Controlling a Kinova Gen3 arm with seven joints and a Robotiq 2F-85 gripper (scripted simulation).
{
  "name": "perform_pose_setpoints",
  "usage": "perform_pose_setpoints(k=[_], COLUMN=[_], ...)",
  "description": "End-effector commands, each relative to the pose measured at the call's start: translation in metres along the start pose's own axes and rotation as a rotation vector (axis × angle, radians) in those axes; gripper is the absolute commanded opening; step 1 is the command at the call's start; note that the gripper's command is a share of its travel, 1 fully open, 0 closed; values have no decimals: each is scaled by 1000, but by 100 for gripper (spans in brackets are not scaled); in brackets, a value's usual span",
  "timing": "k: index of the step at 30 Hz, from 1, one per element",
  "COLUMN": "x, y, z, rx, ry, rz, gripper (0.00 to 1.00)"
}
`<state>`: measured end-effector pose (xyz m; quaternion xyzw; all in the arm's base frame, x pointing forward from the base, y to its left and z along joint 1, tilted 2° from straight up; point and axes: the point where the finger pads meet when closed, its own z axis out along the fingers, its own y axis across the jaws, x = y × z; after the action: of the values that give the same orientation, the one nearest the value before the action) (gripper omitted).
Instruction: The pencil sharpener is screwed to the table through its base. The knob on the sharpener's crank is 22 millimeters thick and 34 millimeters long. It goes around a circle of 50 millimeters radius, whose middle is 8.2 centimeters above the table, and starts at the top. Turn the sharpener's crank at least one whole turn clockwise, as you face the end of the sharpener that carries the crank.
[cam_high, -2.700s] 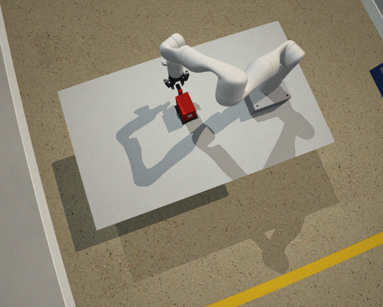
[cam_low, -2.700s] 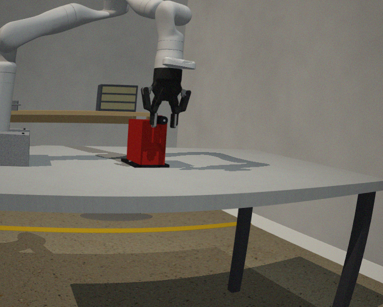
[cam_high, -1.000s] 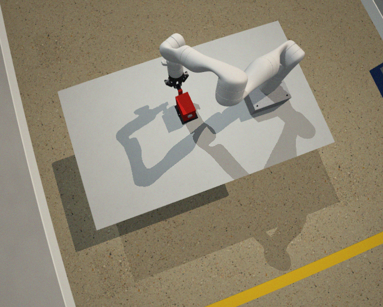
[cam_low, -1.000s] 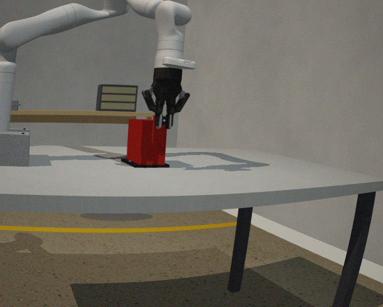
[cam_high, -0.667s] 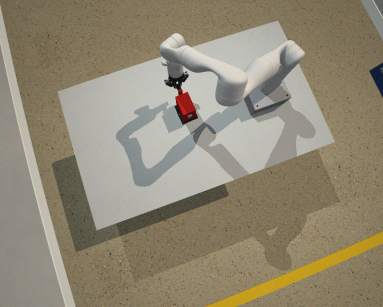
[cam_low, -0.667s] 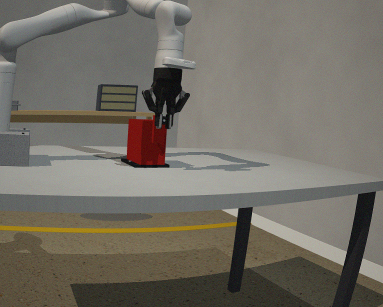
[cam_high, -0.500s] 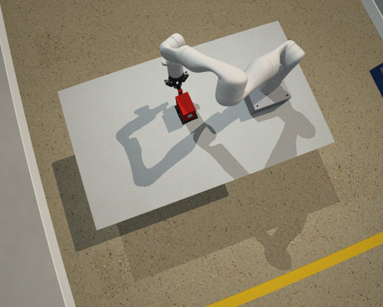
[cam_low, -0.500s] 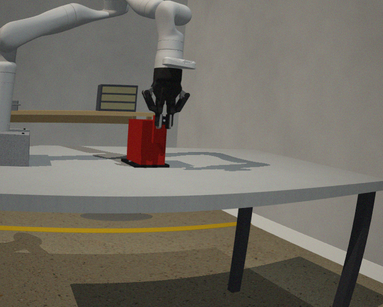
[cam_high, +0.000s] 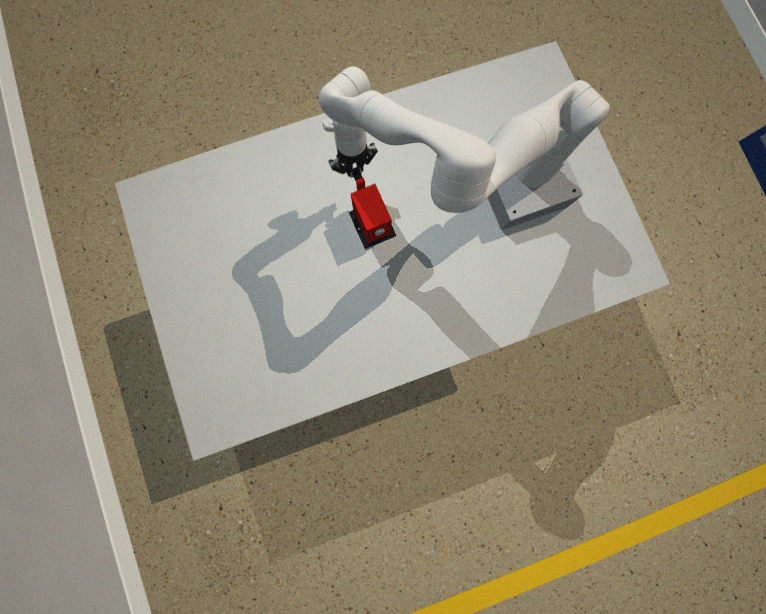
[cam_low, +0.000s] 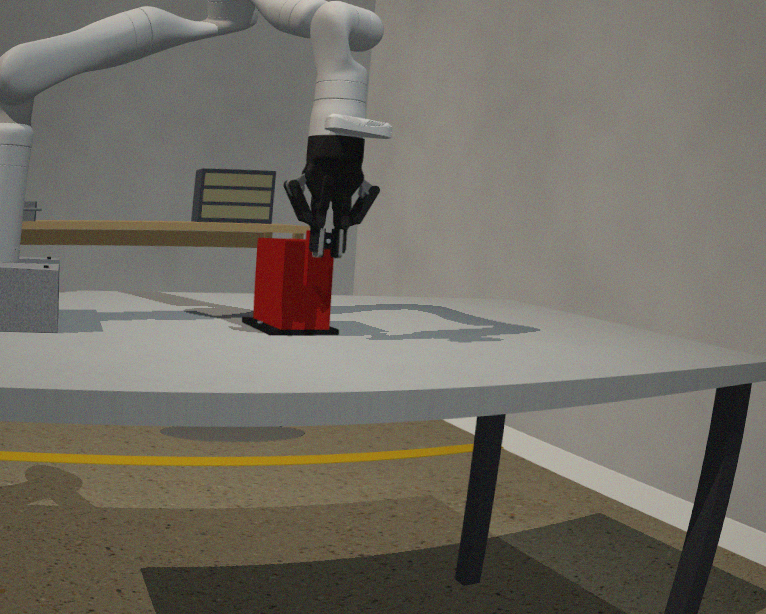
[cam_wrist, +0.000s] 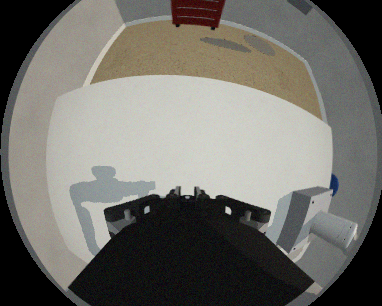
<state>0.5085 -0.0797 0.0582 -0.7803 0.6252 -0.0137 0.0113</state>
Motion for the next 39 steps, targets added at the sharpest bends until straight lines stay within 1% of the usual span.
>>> perform_pose_setpoints(k=[1, 18, 30, 39], x=[0, 0, 0, 0], y=[0, -5, -18, -34], z=[0, 0, 3, 12], rx=[1, 1, 1, 1], ry=[0, 0, 0, 0], rz=[0, 0, 0, 0], gripper=[0, 0, 0, 0])
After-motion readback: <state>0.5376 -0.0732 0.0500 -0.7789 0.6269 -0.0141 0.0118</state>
